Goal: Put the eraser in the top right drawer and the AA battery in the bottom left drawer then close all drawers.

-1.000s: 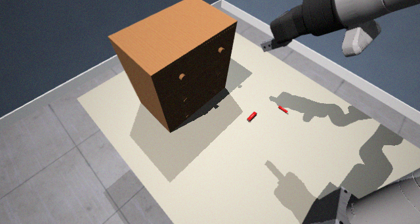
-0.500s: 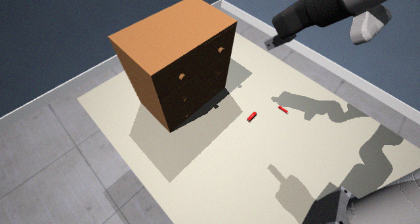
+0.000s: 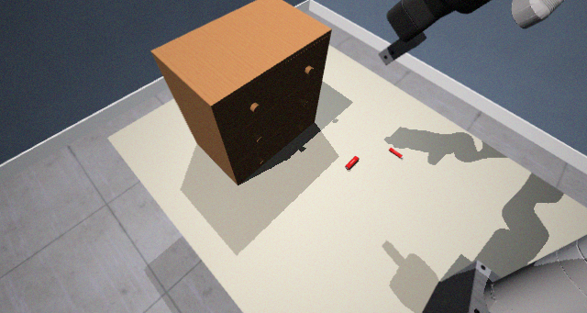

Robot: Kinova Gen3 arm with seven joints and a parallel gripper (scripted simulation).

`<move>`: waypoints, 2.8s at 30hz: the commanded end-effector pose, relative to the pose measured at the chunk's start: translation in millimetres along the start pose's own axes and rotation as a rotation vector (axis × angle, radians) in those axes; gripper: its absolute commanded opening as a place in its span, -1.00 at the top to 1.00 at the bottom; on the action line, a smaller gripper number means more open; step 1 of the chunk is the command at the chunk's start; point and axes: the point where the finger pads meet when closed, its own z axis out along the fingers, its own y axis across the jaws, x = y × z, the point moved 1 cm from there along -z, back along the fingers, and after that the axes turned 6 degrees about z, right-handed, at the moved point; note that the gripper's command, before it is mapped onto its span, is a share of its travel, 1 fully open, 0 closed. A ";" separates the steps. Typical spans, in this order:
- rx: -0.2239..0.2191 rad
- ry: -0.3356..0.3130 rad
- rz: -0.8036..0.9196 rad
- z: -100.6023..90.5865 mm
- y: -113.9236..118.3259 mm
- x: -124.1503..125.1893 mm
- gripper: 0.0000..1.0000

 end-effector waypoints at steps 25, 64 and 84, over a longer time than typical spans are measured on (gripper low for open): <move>0.037 0.278 0.003 -36.3 -2.6 -1.2 1.00; 0.061 0.492 0.003 -65.4 -2.8 0.1 1.00; 0.062 0.506 0.003 -67.3 -2.8 0.2 1.00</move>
